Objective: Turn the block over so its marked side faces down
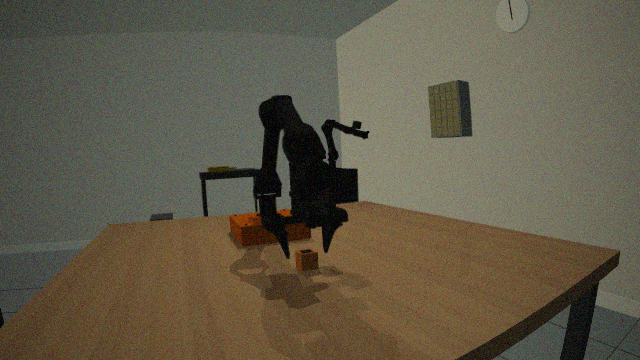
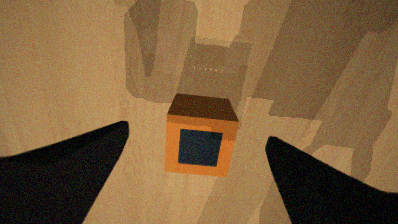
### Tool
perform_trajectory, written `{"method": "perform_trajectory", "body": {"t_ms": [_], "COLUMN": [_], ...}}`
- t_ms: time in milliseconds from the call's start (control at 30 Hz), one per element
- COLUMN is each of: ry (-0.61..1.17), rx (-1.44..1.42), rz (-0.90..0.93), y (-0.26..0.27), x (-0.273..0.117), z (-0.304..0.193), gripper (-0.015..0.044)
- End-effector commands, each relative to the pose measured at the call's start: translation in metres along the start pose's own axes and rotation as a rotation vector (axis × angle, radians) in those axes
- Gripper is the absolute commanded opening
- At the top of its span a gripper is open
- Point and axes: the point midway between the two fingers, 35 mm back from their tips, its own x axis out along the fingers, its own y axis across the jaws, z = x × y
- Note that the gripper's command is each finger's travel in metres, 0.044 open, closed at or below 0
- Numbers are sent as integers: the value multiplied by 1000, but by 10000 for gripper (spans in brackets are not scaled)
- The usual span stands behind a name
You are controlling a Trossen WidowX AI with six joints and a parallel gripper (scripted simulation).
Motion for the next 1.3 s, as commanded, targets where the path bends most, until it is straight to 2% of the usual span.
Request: {"method": "perform_trajectory", "body": {"t_ms": [0,33,367,933,1033,1133,1267], "ry": [7,7,7,7,7,7,7], "rx": [-5,-5,-5,-5,-5,-5,-5], "rz": [-5,-5,-5,-5,-5,-5,-5], "y": [-1,-1,-1,-1,-1,-1,-1], "x": [8,8,8,8,-3,-21,-22], "z": [-3,-3,-3,-3,-2,-2,-2], "gripper": [440,440,177,64,0,0,0]}}
